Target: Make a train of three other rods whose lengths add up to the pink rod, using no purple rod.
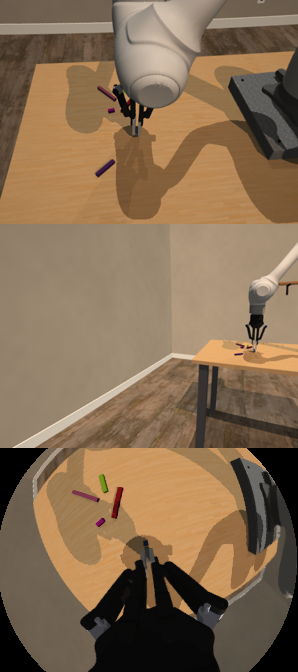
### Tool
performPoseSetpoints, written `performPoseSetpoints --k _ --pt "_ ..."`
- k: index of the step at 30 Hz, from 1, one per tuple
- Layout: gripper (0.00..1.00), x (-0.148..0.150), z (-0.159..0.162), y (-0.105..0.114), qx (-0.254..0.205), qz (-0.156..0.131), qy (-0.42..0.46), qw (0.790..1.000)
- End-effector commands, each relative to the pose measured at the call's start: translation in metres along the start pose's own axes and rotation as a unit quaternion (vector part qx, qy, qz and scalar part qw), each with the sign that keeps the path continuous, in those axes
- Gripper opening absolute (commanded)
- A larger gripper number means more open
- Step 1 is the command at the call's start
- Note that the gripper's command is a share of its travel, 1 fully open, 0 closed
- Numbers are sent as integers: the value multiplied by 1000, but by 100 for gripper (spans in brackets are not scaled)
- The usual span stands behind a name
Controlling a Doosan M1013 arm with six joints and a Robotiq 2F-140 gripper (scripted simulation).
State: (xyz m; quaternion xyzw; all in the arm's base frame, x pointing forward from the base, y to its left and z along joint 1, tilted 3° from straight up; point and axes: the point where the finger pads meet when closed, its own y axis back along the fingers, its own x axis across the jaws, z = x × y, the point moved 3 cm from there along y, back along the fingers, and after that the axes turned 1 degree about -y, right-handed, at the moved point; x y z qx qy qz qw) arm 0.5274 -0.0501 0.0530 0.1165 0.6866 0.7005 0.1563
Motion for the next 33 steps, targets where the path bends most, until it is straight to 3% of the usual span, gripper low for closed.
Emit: performPoseSetpoints --k 1,33 --pt "3 4 0 -4 0 3 1 1000" --pt "3 4 0 -12 0 3 1 1000"
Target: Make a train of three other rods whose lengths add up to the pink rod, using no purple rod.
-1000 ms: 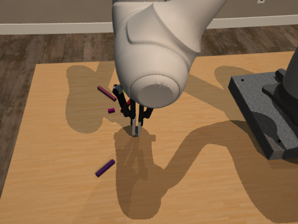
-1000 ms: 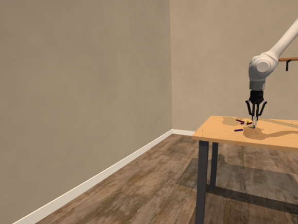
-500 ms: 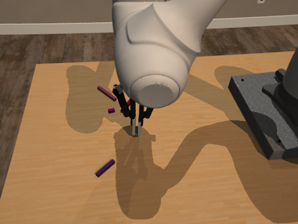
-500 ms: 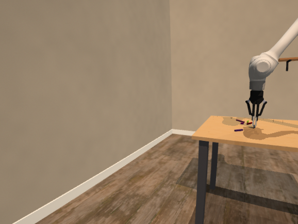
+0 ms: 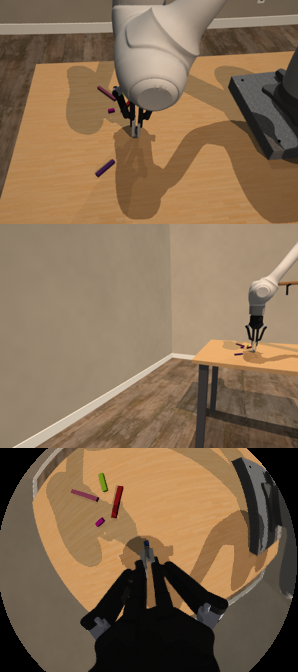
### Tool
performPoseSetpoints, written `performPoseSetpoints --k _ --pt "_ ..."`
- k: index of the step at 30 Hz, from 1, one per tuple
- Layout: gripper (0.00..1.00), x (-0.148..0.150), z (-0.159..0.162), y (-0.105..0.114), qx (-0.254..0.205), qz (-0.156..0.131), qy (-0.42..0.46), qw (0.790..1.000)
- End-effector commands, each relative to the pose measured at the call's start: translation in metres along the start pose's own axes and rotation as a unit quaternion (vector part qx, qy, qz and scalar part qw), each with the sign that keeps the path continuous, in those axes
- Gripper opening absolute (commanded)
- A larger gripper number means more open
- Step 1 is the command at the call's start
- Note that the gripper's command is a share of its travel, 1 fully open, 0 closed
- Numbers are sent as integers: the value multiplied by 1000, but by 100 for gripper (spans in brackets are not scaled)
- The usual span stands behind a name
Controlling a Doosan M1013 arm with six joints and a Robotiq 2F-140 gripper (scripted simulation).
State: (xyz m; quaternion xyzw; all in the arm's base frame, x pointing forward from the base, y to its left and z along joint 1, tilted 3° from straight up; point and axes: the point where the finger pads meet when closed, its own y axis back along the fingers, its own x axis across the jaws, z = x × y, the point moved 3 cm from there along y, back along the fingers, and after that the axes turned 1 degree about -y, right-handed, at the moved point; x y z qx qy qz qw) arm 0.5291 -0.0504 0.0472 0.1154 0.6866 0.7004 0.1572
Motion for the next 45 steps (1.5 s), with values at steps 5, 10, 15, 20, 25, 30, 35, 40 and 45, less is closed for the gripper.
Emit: performPoseSetpoints --k 5,10,15,20,25,30,35,40,45 --pt "3 5 0 -8 0 5 1 1000" --pt "3 5 0 -8 0 5 1 1000" --pt "3 5 0 -8 0 5 1 1000" --pt "3 5 0 -8 0 5 1 1000" --pt "3 5 0 -8 0 5 1 1000" --pt "3 5 0 -8 0 5 1 1000" --pt "3 5 0 -8 0 5 1 1000" --pt "3 5 0 -8 0 5 1 1000" --pt "8 5 0 -8 0 5 1 1000"
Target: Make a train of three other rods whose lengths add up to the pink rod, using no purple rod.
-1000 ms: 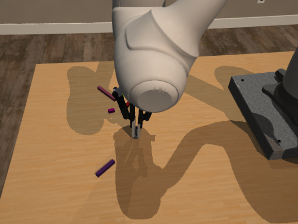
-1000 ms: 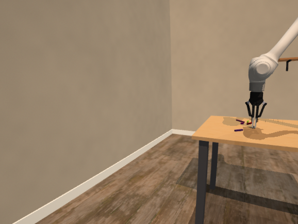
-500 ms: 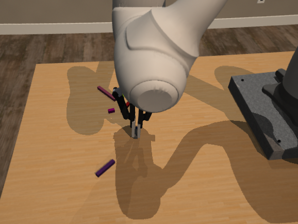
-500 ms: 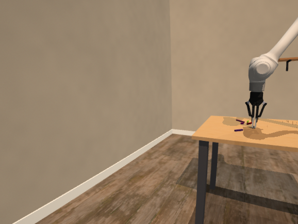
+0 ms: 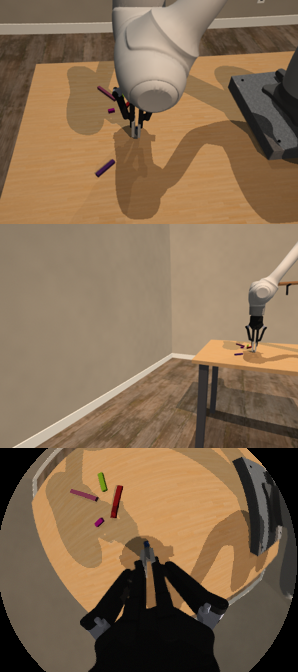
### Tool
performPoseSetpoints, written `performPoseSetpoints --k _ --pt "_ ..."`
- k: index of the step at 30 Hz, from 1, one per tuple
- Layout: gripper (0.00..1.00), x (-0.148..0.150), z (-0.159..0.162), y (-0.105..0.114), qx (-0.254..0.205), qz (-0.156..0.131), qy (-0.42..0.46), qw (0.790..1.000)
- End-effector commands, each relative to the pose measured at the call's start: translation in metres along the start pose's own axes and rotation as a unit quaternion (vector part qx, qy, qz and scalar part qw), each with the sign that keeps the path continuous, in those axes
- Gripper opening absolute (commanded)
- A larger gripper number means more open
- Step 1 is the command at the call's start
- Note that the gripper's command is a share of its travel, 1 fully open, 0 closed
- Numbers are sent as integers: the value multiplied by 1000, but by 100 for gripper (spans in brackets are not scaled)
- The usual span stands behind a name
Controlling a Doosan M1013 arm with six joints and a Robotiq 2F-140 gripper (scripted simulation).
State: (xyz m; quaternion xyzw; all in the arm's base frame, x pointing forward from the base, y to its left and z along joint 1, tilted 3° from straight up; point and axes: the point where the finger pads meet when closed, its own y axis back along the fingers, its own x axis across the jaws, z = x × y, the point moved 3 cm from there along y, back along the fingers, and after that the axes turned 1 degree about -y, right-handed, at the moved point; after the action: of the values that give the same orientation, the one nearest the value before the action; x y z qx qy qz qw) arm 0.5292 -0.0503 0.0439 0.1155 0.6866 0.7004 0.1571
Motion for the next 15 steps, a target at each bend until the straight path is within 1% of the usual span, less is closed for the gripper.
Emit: performPoseSetpoints --k 1,4,5,7,8,10,11,15 --pt "8 5 0 -5 0 5 1 1000" --pt "8 5 0 -5 0 5 1 1000" --pt "10 5 0 -5 0 5 1 1000" --pt "10 5 0 -5 0 5 1 1000" --pt "12 5 0 -5 0 5 1 1000" --pt "12 5 0 -5 0 5 1 1000" --pt "15 5 0 -5 0 5 1 1000" --pt "15 5 0 -5 0 5 1 1000"
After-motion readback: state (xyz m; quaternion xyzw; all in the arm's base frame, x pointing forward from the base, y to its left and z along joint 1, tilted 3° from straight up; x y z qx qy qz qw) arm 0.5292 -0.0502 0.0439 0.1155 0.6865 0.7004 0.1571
